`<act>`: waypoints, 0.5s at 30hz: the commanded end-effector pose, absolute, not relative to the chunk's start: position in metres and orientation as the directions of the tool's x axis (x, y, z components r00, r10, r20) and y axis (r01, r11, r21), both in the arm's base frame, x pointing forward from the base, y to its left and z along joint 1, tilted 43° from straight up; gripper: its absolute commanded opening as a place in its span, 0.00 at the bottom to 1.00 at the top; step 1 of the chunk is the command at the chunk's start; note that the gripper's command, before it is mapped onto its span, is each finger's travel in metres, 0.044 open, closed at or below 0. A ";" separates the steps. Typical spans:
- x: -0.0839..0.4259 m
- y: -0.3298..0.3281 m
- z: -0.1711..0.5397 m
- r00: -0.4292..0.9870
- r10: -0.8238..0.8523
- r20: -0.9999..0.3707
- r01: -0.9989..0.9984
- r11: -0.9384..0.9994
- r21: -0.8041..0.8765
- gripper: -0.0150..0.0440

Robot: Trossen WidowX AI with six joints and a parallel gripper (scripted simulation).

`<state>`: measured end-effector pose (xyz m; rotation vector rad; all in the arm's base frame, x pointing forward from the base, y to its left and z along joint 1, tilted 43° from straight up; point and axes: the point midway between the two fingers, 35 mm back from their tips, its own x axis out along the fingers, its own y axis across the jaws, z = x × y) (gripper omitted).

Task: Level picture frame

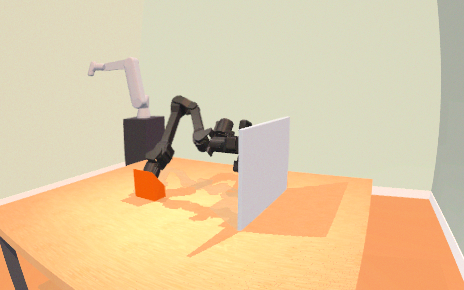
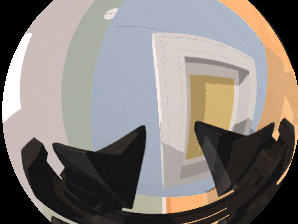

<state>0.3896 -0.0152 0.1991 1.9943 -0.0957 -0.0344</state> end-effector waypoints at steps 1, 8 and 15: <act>0.390 -0.014 0.199 0.997 -0.079 0.020 -0.050 -0.407 0.912 0.63; 0.390 -0.014 0.199 0.997 -0.079 0.020 -0.050 -0.407 0.912 0.55; 0.390 -0.014 0.199 0.997 -0.079 0.020 -0.050 -0.407 0.912 0.47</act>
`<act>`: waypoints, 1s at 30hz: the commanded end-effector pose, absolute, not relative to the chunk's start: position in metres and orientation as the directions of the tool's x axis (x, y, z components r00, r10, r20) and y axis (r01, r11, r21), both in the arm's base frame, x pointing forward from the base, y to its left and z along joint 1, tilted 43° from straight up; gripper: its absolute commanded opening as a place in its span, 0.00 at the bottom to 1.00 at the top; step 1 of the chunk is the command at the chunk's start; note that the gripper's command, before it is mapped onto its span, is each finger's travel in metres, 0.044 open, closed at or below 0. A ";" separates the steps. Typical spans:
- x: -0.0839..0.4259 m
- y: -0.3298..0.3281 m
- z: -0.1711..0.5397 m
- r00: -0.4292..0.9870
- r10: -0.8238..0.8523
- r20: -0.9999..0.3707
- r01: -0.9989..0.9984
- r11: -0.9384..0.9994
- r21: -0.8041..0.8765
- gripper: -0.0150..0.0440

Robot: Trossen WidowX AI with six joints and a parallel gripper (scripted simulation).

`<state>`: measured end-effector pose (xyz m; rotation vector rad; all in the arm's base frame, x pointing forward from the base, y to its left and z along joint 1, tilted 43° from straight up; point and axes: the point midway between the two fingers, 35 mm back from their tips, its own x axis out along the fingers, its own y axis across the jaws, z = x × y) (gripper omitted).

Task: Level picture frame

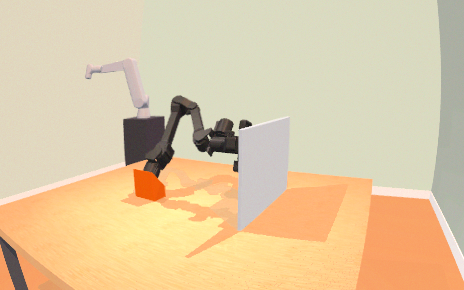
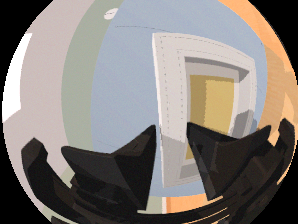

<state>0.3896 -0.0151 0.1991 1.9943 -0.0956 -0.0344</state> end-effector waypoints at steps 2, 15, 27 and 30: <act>0.390 -0.014 0.199 0.997 -0.079 0.020 -0.050 -0.407 0.912 0.45; 0.390 -0.014 0.199 0.997 -0.079 0.020 -0.050 -0.407 0.912 0.25; 0.390 -0.016 0.201 0.997 -0.079 0.020 -0.050 -0.407 0.912 0.25; 0.390 -0.016 0.202 0.997 -0.079 0.020 -0.050 -0.407 0.912 0.25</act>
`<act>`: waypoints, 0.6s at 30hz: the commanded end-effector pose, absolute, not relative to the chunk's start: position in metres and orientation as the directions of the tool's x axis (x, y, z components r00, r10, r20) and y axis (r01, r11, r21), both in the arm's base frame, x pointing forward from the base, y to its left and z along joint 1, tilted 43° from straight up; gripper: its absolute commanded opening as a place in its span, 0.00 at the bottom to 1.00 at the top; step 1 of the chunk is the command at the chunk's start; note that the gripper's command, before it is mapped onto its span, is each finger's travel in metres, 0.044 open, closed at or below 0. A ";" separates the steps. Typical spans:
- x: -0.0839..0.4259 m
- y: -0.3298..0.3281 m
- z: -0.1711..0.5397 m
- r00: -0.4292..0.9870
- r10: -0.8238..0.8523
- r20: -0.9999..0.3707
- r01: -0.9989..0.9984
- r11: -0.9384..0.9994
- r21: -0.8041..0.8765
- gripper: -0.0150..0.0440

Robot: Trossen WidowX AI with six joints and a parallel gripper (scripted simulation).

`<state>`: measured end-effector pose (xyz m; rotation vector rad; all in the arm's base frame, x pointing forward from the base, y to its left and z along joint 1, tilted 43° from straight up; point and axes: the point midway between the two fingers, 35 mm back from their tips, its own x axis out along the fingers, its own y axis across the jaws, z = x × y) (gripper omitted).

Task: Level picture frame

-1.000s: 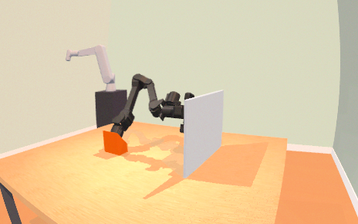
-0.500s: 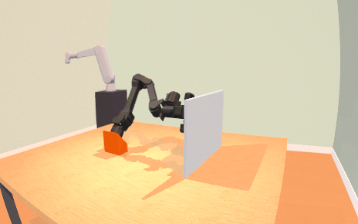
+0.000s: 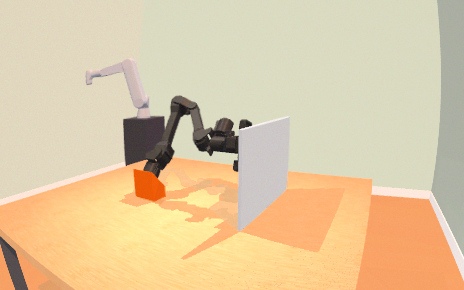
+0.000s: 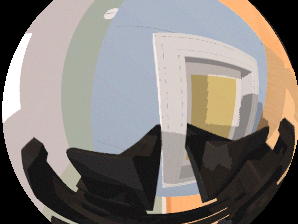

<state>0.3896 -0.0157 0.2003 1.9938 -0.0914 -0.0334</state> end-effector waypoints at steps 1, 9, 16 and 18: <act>0.390 -0.016 0.202 0.997 -0.079 0.020 -0.050 -0.407 0.912 0.25; 0.389 -0.017 0.203 0.997 -0.079 0.020 -0.050 -0.407 0.912 0.25; 0.389 -0.017 0.204 0.997 -0.079 0.020 -0.050 -0.407 0.912 0.25; 0.389 -0.017 0.204 0.997 -0.079 0.020 -0.050 -0.407 0.912 0.25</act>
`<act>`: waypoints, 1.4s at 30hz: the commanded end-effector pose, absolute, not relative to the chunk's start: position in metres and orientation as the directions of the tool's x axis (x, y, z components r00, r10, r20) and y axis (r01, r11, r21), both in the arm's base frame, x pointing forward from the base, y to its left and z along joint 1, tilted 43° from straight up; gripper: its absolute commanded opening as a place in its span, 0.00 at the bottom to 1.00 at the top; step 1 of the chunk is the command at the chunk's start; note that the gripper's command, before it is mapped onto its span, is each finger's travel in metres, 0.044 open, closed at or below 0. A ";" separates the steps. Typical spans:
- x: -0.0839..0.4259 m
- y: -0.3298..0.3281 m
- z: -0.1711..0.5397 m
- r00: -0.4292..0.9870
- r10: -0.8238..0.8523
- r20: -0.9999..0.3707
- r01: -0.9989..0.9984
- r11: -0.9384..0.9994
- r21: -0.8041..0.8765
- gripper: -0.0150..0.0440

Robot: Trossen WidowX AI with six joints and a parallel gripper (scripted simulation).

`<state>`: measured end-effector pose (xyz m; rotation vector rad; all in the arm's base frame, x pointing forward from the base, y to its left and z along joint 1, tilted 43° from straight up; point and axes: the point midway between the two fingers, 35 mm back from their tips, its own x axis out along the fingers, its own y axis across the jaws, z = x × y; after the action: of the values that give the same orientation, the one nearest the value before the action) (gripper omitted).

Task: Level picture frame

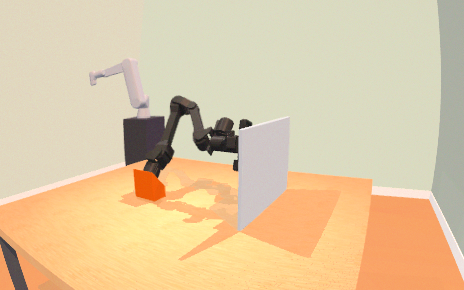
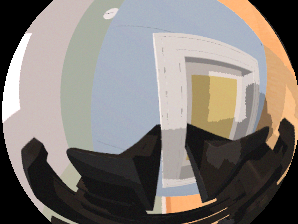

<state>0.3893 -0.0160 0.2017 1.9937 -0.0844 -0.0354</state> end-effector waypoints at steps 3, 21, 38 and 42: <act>0.389 -0.018 0.204 0.997 -0.079 0.020 -0.050 -0.407 0.912 0.25; 0.389 -0.019 0.206 0.997 -0.079 0.020 -0.050 -0.407 0.912 0.25; 0.389 -0.019 0.207 0.997 -0.079 0.020 -0.050 -0.407 0.912 0.25; 0.389 -0.019 0.207 0.997 -0.079 0.020 -0.050 -0.407 0.912 0.25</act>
<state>0.3890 -0.0175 0.2055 1.9936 -0.0835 -0.0351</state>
